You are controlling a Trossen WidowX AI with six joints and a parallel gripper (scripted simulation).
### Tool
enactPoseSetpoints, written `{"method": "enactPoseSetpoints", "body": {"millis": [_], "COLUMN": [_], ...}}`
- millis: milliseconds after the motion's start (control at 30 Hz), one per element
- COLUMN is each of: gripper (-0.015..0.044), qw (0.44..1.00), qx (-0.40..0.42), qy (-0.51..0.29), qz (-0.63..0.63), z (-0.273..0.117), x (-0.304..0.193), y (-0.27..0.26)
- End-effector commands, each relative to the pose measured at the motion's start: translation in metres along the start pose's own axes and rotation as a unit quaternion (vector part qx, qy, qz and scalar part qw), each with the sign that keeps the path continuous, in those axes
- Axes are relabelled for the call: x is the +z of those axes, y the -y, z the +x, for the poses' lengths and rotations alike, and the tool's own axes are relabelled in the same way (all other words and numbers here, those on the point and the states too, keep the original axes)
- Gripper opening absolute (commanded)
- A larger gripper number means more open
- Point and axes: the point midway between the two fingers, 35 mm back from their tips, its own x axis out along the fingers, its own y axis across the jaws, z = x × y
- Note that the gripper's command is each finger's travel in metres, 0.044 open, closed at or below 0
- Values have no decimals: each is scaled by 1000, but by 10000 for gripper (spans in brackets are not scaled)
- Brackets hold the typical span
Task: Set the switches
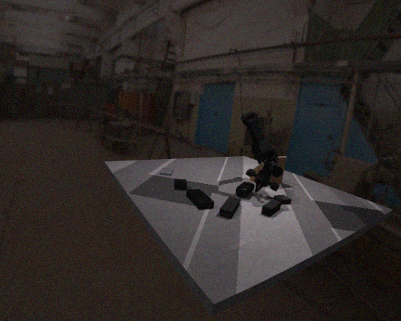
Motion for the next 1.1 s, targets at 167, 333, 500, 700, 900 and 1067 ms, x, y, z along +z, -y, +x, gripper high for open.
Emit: {"method": "enactPoseSetpoints", "body": {"millis": [167, 333, 500, 700, 900, 1067], "gripper": [0, 0, 0, 0, 0, 0], "qw": [1000, 1000, 1000, 1000, 1000, 1000], "qx": [-2, -2, -2, -2, -2, -2], "qy": [2, 2, 2, 1, 1, 1], "qz": [-1, -1, -1, -1, -1, -1], "z": [1, 2, 3, 3, 4, 6], "x": [1, 1, 0, 0, 0, 0], "y": [4, 6, 8, 10, 13, 19]}}
